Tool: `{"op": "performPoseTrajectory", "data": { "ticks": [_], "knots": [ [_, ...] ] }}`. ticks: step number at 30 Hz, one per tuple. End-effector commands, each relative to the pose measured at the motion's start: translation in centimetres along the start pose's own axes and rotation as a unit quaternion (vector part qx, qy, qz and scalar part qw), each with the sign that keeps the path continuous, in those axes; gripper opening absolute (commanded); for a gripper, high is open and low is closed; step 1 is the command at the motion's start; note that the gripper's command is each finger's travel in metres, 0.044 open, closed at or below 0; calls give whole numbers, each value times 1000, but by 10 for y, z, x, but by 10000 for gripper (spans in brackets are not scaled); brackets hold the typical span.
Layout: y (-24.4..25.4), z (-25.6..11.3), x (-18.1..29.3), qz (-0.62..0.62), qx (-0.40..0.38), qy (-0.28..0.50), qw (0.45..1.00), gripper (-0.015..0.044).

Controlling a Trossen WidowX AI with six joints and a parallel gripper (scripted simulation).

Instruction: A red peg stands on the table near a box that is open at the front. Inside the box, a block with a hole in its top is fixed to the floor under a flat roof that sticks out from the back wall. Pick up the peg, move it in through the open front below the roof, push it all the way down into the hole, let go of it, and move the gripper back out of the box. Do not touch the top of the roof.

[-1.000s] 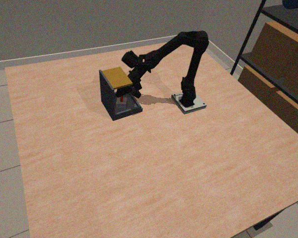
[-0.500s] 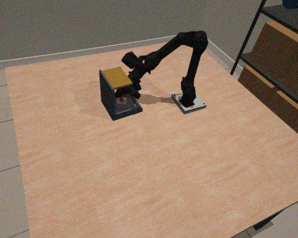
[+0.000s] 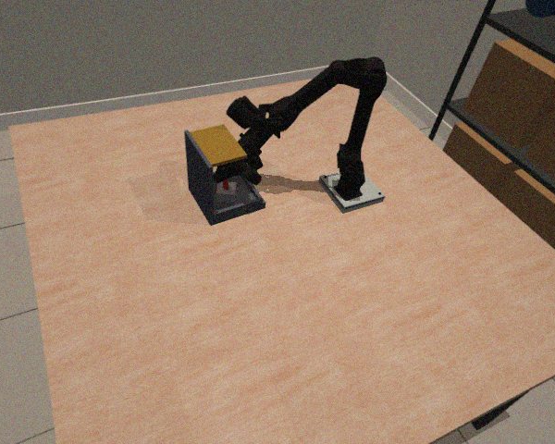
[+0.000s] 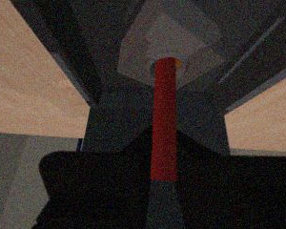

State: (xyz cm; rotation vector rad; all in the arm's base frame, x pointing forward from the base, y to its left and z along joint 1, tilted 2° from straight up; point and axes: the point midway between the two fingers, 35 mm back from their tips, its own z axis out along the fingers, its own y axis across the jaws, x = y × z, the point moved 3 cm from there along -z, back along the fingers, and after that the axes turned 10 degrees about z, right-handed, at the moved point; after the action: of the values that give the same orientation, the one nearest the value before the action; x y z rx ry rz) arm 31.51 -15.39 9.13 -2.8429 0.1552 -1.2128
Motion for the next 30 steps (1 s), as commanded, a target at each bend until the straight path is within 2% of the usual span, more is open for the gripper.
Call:
{"op": "performPoseTrajectory", "data": {
  "ticks": [1,30],
  "knots": [
    [0,4,-9,7,2,-14,1000,0],
    [0,8,-14,7,2,-14,1000,0]
  ]
}}
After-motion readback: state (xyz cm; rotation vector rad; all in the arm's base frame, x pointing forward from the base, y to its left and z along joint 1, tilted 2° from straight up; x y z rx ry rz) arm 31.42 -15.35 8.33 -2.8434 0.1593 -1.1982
